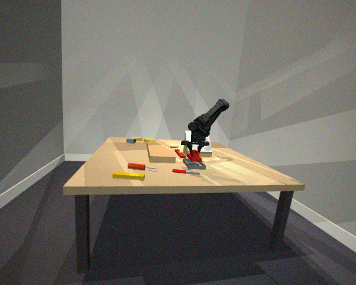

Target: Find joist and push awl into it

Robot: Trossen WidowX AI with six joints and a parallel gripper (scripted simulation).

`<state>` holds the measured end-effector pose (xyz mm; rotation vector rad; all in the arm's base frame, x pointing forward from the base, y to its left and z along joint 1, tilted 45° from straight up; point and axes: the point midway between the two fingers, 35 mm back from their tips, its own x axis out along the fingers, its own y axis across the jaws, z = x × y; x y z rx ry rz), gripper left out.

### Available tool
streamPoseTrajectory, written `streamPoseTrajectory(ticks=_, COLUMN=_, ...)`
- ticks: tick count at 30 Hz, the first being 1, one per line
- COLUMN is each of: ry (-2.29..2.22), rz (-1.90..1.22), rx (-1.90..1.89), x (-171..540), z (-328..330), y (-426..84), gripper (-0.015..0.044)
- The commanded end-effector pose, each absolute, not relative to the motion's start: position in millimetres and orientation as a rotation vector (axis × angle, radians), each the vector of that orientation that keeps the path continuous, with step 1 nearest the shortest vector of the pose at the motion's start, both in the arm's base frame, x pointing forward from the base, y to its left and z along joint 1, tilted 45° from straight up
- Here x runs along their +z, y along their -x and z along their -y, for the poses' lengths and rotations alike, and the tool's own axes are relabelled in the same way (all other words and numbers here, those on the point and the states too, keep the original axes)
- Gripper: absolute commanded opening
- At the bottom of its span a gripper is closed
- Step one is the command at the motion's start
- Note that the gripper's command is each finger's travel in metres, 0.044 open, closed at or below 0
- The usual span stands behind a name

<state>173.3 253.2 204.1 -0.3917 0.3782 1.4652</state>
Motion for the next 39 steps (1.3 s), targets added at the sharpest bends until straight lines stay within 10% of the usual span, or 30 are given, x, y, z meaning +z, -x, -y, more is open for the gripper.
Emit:
streamPoseTrajectory(ticks=1, ry=0.389, rz=-0.384, rx=1.460, x=196.9, z=-258.2, y=-173.5, gripper=0.0000)
streamPoseTrajectory(ticks=30, ry=0.381, rz=-0.381, rx=1.460, x=173.9, z=-282.0, y=-172.4, gripper=0.0000)
streamPoseTrajectory(ticks=39, ry=0.383, rz=-0.378, rx=1.465, x=175.6, z=-281.3, y=-171.8, gripper=0.0236)
